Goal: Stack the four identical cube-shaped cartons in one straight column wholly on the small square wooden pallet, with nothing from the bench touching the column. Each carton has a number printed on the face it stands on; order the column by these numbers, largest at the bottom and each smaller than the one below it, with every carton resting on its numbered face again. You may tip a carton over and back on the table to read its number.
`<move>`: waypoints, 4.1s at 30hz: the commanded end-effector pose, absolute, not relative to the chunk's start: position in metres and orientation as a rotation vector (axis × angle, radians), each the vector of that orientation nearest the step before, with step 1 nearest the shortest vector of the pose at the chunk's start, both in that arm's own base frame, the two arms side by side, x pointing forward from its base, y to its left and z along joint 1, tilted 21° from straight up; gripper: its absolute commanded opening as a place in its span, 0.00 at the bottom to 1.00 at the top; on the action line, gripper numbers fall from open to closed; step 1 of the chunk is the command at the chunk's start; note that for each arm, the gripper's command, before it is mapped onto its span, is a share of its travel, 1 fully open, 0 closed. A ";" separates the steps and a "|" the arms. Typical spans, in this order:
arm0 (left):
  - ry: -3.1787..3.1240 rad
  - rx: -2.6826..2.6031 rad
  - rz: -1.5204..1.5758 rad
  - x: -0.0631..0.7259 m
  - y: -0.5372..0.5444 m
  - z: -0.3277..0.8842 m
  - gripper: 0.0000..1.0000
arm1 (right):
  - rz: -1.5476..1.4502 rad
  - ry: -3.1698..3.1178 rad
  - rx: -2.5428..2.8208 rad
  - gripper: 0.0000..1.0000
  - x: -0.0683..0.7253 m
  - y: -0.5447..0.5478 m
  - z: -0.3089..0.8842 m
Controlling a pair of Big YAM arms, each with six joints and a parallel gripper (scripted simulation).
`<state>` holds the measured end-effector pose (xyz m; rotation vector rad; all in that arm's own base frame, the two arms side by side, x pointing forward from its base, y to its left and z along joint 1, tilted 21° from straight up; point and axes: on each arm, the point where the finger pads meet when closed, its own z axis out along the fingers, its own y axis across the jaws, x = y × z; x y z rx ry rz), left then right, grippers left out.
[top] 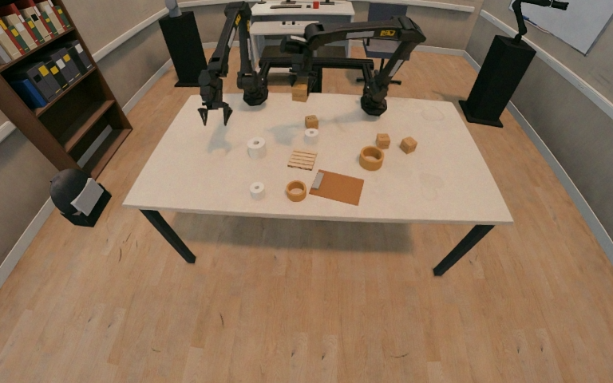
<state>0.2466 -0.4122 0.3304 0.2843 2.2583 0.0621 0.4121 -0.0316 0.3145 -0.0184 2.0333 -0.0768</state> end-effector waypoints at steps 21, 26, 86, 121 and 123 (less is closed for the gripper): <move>2.101 -0.017 -1.215 0.255 -0.409 0.341 0.54 | -0.090 1.978 -0.037 1.00 0.418 -0.031 0.342; 2.052 -0.023 -1.381 0.253 -0.409 0.338 0.54 | -0.090 1.978 -0.037 1.00 0.418 -0.031 0.342; 2.030 0.026 -1.421 0.246 -0.418 0.356 0.54 | 1.229 1.537 0.359 1.00 0.422 0.194 0.328; 2.030 0.026 -1.421 0.246 -0.418 0.356 0.54 | 2.096 1.316 0.340 1.00 0.306 0.288 0.350; 2.030 0.026 -1.421 0.246 -0.418 0.356 0.54 | 2.096 1.316 0.340 1.00 0.306 0.288 0.350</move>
